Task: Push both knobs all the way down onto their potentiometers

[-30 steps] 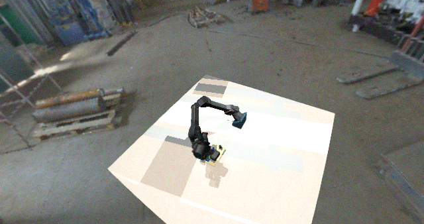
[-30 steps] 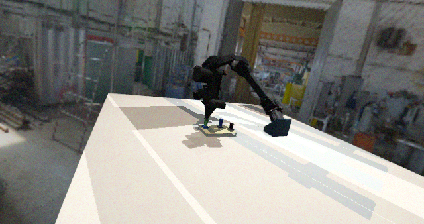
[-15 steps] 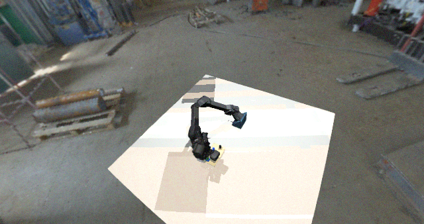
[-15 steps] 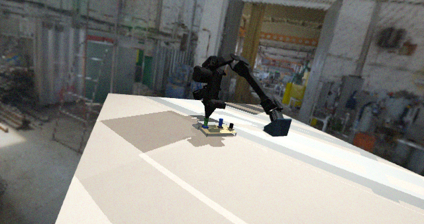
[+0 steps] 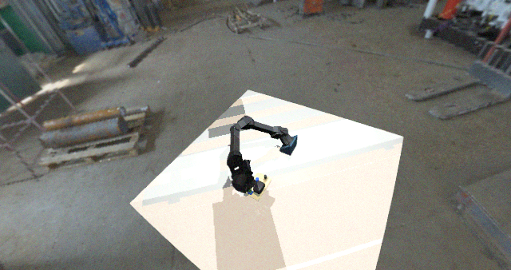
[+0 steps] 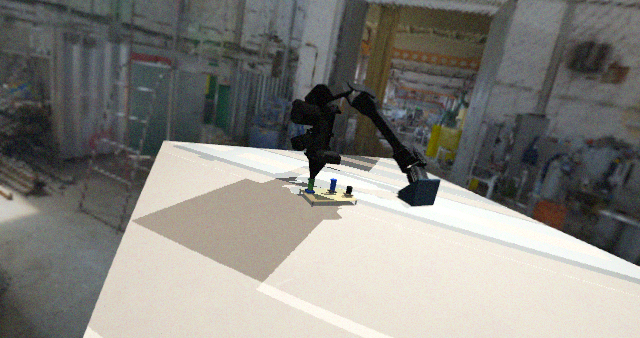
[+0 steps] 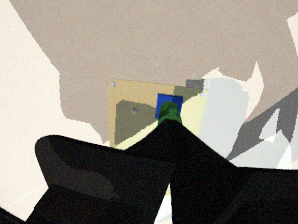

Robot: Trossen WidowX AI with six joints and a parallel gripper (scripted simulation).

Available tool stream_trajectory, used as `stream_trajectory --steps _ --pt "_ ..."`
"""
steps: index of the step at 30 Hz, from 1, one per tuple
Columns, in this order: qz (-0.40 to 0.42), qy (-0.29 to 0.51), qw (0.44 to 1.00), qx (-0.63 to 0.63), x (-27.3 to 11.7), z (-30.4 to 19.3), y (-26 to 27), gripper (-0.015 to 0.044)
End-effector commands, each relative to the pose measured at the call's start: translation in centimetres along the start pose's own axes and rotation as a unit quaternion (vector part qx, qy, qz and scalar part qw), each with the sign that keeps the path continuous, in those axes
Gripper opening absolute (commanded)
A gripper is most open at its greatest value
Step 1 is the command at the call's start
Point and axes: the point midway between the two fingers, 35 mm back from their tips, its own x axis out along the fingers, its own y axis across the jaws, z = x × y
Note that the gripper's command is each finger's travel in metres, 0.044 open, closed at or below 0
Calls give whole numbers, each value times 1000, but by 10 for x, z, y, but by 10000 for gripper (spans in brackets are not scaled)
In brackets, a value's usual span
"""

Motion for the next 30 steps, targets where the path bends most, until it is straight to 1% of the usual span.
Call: stream_trajectory --steps 1,22,30 --pt "-5 16 1000 8 13 1 -2 0" --pt "-5 16 1000 8 -19 2 -2 0" --pt "-6 16 1000 3 -15 1 -1 210"
